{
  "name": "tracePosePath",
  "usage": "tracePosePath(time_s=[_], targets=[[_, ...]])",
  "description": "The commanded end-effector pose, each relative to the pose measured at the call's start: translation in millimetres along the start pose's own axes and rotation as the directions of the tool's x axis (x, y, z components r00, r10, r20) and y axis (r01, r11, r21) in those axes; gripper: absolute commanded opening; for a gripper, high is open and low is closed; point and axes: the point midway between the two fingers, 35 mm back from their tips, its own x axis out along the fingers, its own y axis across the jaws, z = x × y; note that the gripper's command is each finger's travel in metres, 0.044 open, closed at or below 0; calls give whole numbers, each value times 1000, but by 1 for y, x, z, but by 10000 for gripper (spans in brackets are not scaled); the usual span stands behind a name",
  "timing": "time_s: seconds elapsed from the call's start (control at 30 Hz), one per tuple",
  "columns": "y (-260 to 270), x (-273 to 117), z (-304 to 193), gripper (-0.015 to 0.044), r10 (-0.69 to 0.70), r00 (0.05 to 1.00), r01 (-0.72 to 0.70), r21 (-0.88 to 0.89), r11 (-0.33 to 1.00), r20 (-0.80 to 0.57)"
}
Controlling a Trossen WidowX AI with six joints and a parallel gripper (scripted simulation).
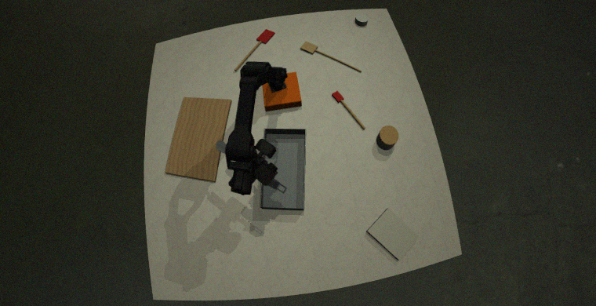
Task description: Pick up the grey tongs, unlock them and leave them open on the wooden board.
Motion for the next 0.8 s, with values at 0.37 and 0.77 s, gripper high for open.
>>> tracePosePath(time_s=[0.37,0.77], targets=[[-36,-31,-97,-150,-14,1000,14,324,946,-3],[-42,-34,-137,-150,-15,1000,16,438,899,-6]])
